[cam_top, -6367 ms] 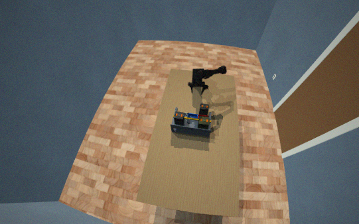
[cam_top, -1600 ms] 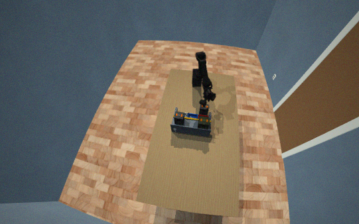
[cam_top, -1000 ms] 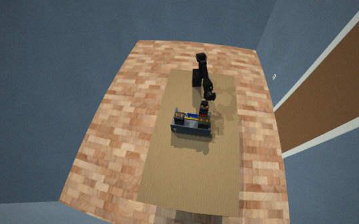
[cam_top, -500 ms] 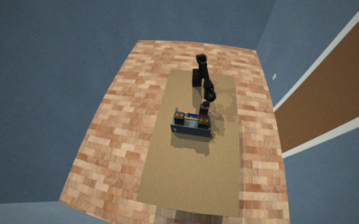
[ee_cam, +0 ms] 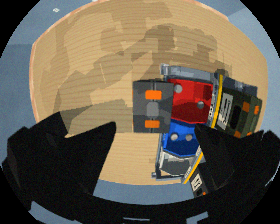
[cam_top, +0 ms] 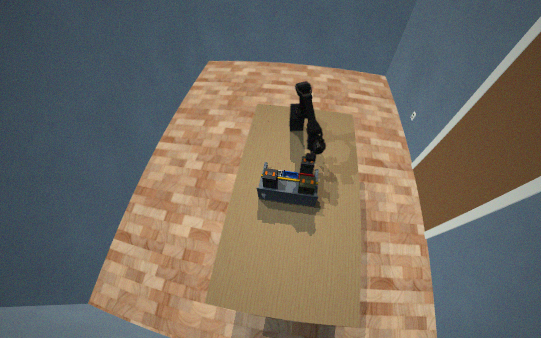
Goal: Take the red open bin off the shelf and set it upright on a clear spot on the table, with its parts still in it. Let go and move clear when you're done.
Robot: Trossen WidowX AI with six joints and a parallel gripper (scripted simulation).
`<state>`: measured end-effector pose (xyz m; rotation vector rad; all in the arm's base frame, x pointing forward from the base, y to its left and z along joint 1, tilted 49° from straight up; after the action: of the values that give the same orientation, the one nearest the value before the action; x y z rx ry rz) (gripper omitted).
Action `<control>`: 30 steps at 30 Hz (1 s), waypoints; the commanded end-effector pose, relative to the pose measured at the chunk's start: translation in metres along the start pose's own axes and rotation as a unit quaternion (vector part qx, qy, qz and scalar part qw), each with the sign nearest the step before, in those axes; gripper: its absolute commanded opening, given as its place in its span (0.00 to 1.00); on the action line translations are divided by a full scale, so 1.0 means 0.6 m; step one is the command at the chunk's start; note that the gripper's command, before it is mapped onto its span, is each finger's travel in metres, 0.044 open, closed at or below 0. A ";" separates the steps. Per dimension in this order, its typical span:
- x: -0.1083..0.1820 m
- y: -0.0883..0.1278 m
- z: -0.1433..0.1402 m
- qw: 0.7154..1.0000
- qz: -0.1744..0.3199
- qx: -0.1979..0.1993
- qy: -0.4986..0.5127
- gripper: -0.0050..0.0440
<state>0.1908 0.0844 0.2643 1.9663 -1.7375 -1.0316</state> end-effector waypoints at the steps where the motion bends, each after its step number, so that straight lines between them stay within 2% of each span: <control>1: -0.001 0.011 -0.005 1.000 -0.006 0.011 0.001 1.00; 25: 0.000 0.012 -0.004 1.000 -0.006 0.010 0.001 1.00; 30: -0.001 -0.080 -0.005 1.000 -0.006 0.011 0.001 1.00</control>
<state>0.2072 0.0881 0.2541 1.9994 -1.7549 -1.0214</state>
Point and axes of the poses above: the point midway between the two fingers, 35 mm back from their tips, its own y axis back along the fingers, its own z axis across the jaws, x = y × z, the point moved 7 cm from there along y, back along the fingers, and after that the axes turned 11 degrees about -y, right-handed, at the moved point
